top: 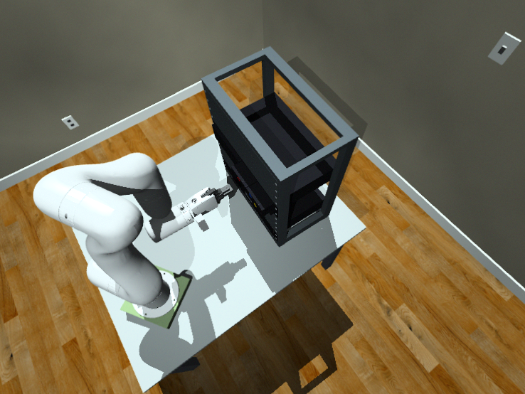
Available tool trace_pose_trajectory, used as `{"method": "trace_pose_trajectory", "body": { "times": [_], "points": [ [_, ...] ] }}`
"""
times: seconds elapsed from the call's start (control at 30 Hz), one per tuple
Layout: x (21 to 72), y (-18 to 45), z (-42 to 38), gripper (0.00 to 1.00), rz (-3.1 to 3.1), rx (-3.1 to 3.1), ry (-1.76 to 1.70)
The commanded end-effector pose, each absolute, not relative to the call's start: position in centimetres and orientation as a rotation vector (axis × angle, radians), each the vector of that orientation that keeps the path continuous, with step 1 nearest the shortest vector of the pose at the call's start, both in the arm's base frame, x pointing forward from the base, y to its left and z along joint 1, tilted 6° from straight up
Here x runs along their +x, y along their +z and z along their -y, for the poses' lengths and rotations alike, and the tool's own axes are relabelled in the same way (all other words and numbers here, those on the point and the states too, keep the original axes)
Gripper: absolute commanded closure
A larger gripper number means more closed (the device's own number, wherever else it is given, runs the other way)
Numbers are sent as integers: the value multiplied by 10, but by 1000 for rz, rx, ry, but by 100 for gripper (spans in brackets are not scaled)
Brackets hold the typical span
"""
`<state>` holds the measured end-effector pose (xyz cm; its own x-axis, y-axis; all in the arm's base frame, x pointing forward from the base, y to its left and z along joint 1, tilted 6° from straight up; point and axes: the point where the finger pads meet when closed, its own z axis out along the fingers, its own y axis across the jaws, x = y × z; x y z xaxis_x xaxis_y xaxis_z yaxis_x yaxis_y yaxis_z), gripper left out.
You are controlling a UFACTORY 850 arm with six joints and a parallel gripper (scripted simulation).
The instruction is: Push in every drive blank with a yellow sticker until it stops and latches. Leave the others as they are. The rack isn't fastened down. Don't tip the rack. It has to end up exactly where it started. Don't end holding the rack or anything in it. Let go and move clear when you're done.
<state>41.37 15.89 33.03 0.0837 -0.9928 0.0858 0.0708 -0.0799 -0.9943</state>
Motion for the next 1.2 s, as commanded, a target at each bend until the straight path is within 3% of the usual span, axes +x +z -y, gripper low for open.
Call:
{"method": "trace_pose_trajectory", "body": {
  "times": [0.0,0.5,1.17],
  "points": [
    [398,330,-158,100,-1057,-1257,-1236],
    [391,330,-151,100,-1057,-1257,-1236],
    [397,337,-60,100,-1057,-1257,-1236]
  ]
}}
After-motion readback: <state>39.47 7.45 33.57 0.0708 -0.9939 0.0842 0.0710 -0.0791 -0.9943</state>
